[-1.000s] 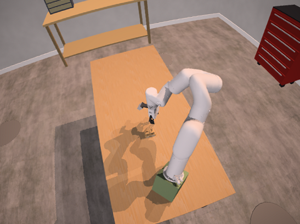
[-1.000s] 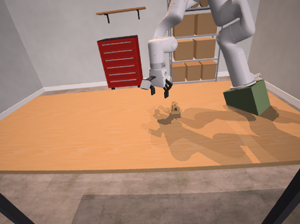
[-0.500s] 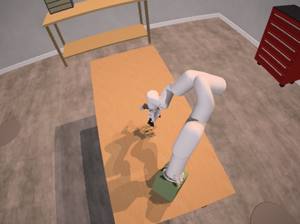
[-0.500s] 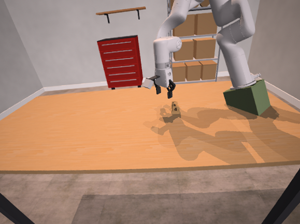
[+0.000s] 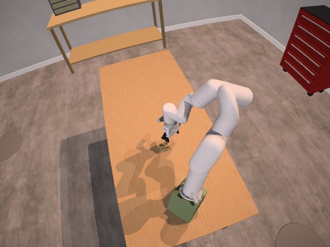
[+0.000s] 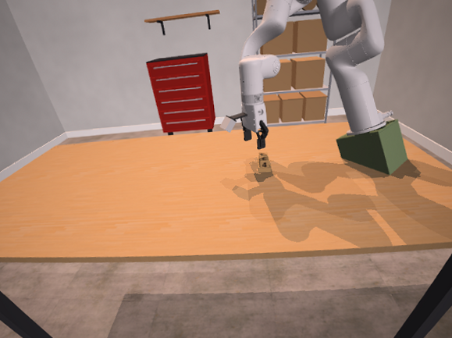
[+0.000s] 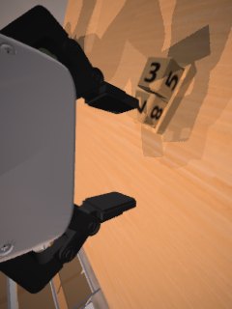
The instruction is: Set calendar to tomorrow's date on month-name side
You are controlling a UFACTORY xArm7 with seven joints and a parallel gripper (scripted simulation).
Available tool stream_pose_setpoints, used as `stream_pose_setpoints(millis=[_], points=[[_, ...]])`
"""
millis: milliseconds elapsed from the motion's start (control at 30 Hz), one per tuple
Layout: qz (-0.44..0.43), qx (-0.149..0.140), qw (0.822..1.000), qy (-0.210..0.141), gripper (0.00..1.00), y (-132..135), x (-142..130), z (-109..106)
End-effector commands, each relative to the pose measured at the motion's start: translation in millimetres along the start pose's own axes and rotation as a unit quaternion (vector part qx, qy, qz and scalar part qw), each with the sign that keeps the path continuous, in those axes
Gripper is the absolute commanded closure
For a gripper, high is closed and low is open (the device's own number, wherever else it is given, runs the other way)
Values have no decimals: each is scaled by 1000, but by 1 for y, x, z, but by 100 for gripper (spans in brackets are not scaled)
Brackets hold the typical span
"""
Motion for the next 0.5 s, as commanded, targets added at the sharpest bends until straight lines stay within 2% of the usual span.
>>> stream_pose_setpoints(millis=[0, 167, 267, 467], points=[[38, -2, 999, 2, 0, -1, -1, -1], [115, -2, 993, 2, 0, -2, -3, -1], [117, -2, 993, 2, 0, -13, -20, 0], [136, -1, 991, 2, 0, -15, -23, 0]])
Point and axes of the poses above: the point where the finger pads meet when closed, its own z axis out along the fingers, its own y axis across the jaws, x = y × z, the point moved 5 cm from there along -z, back along the fingers, and after that the axes turned 4 degrees about -z, right-handed, at the moved point
